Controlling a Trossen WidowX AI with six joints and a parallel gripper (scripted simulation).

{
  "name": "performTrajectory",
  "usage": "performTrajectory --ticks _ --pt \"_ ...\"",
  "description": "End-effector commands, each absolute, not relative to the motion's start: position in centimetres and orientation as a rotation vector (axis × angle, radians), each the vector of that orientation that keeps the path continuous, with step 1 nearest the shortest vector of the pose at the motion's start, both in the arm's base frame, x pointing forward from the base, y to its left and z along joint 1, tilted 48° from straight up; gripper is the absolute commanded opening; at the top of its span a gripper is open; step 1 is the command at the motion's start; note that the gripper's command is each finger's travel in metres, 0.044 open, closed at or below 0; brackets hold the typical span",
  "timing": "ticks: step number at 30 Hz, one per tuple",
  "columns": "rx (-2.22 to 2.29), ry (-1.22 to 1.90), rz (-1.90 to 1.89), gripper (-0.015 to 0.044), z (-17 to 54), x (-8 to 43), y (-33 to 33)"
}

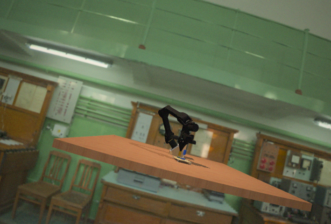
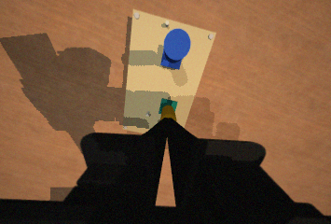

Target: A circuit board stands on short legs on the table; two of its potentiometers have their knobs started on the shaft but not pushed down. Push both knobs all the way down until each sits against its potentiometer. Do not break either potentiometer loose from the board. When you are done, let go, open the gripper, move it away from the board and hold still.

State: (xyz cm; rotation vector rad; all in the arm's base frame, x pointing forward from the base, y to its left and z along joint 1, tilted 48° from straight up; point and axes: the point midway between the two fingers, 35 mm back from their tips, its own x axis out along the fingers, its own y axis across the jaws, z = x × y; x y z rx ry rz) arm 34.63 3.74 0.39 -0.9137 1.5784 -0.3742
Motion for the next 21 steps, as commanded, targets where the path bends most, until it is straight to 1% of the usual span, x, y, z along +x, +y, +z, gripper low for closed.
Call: performTrajectory --ticks 1,21 --pt "-0.904 1.590 -0.391 0.0000 -0.23 34.83 2.73" --pt "-0.905 1.590 -0.391 0.0000 -0.42 34.83 2.53"
